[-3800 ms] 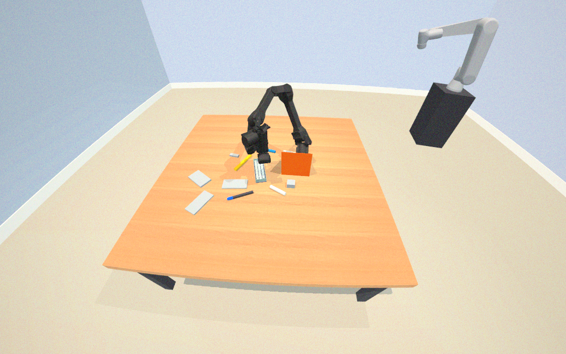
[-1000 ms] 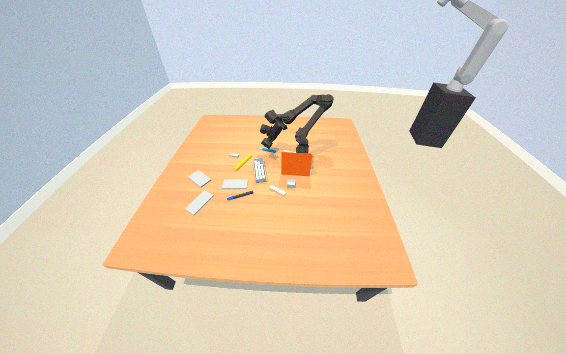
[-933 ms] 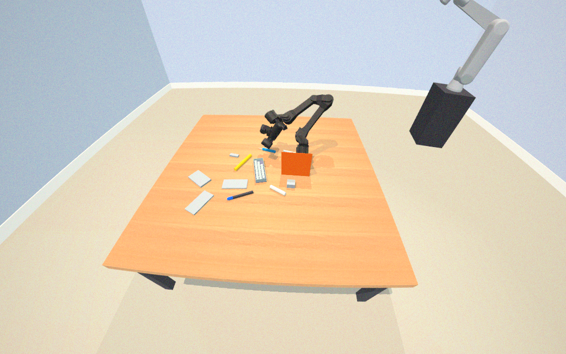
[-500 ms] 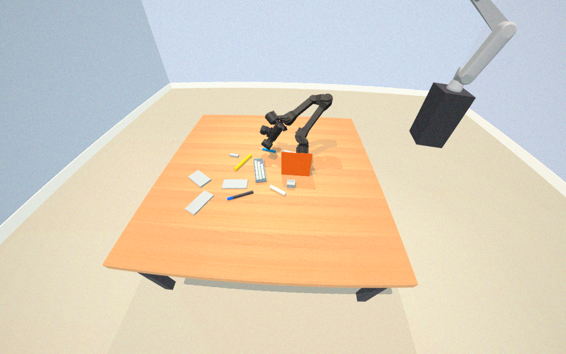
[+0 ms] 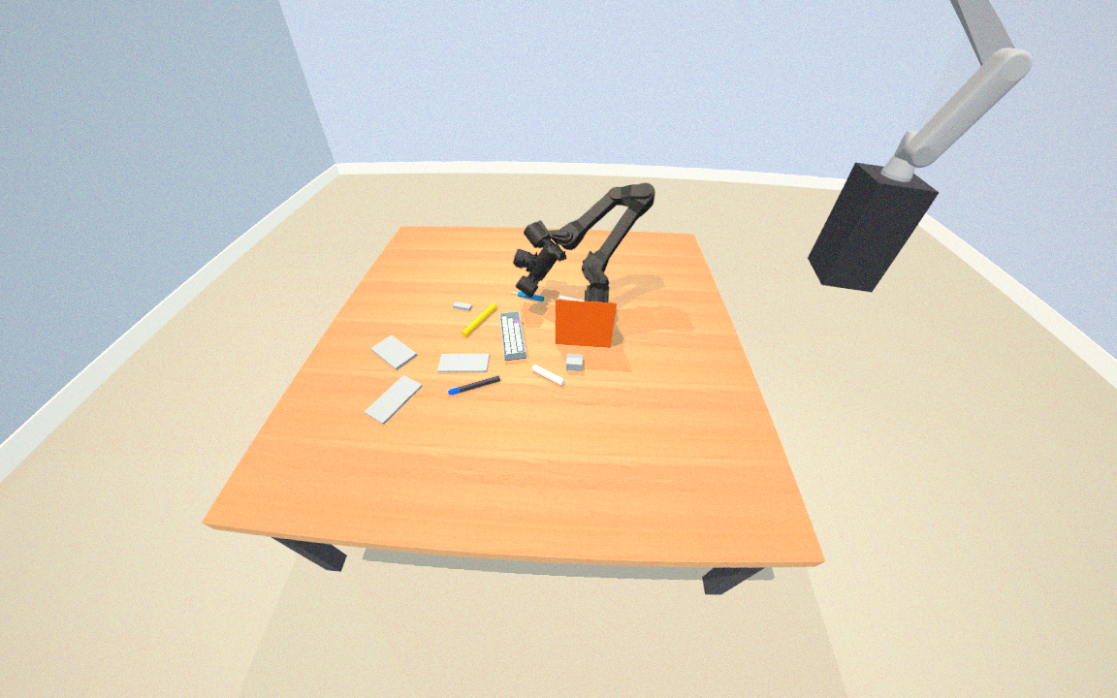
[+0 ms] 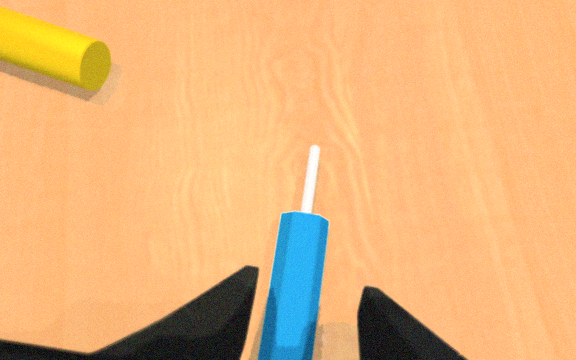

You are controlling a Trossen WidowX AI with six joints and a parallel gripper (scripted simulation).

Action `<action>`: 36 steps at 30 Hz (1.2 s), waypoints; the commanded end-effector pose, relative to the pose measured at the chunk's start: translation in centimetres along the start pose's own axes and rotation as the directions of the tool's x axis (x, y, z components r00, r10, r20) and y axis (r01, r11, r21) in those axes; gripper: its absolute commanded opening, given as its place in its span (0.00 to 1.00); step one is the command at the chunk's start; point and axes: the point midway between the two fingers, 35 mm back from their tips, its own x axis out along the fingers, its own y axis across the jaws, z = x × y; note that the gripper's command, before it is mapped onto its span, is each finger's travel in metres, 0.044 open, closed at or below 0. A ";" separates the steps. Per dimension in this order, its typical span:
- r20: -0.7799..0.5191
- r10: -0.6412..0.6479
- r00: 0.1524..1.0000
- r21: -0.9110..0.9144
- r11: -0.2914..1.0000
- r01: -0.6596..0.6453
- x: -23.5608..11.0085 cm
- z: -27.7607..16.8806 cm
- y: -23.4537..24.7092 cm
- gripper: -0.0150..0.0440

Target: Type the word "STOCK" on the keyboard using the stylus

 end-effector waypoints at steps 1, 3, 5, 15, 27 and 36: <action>-0.007 0.006 1.000 -0.009 1.000 -0.006 0.3 -0.4 0.2 0.51; -0.007 0.006 1.000 -0.009 1.000 -0.006 0.4 -0.4 0.2 0.51; -0.007 0.006 1.000 -0.009 1.000 -0.006 0.4 -0.5 0.2 0.51; -0.007 0.006 1.000 -0.010 1.000 -0.006 0.9 -0.8 0.2 0.51; -0.007 0.005 1.000 -0.010 1.000 -0.005 1.4 -1.1 0.2 0.51; -0.007 0.005 1.000 -0.010 1.000 -0.005 1.8 -1.3 0.2 0.51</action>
